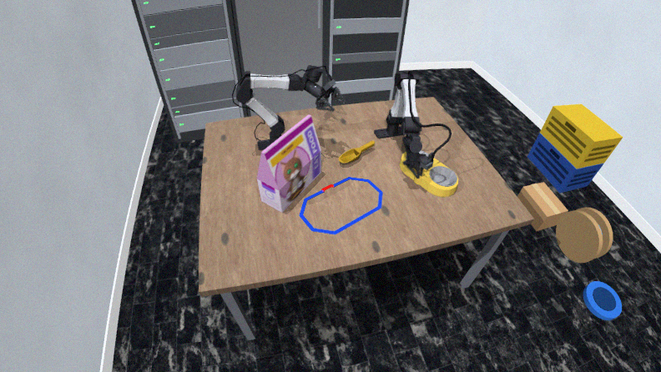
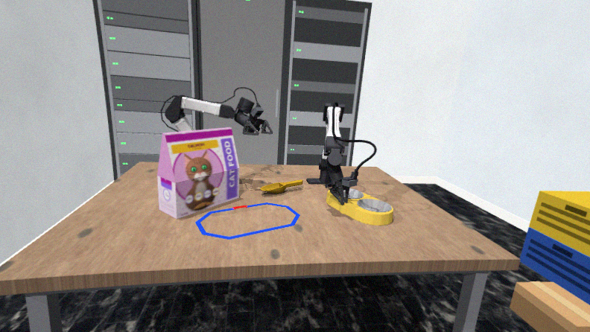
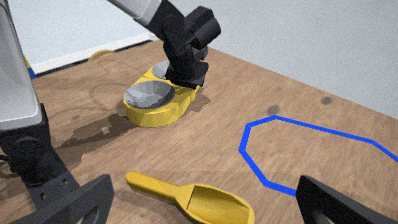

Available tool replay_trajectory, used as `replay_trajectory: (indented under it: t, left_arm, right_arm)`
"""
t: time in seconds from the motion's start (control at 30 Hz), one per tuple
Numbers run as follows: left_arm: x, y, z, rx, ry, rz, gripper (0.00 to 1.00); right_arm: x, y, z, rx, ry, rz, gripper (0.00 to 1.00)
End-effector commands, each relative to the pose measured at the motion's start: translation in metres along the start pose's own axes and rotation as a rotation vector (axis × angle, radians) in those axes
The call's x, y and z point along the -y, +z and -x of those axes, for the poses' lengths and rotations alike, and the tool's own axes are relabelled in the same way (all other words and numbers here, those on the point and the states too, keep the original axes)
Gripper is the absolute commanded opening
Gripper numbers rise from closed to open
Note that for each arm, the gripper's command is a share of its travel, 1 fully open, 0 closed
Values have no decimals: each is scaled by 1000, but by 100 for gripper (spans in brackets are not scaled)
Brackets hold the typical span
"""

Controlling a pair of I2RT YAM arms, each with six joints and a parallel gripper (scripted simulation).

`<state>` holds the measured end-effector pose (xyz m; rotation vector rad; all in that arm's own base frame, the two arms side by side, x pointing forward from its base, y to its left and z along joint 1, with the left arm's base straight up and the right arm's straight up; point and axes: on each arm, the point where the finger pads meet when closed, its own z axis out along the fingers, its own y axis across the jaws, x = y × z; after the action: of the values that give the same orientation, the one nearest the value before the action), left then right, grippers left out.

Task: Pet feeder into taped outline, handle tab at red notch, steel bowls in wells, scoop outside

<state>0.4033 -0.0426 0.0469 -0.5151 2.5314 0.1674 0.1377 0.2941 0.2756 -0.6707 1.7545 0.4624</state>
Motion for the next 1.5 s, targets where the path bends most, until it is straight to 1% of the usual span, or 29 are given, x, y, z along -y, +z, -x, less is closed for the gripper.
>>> replay_trajectory:
  t: [0.0,0.3,0.77,0.8,1.03,1.23,1.27,1.33,1.47]
  left_arm:
    - [17,-3,-14,-17,44,-56,10]
    - [25,-5,-18,-17,76,-72,10]
    - [24,-7,-13,-11,64,-63,10]
    - [25,-5,-18,-17,76,-73,10]
    - [30,-8,-18,-8,98,-83,10]
    - [44,-13,-30,-21,146,-106,10]
    - [50,-14,-30,-15,160,-127,10]
    - [50,-14,-30,-15,160,-127,10]
    - [70,-16,-39,-18,221,-163,10]
  right_arm:
    - [2,1,-3,-10,7,-19,100]
    - [1,1,-1,-3,16,-13,100]
    - [1,-1,2,3,16,-6,100]
    - [1,-1,2,3,16,-6,100]
    - [1,-1,2,3,16,-6,100]
    - [1,-1,2,3,16,-6,100]
    - [1,-1,2,3,16,-6,100]
    - [1,-1,2,3,16,-6,100]
    - [1,-1,2,3,16,-6,100]
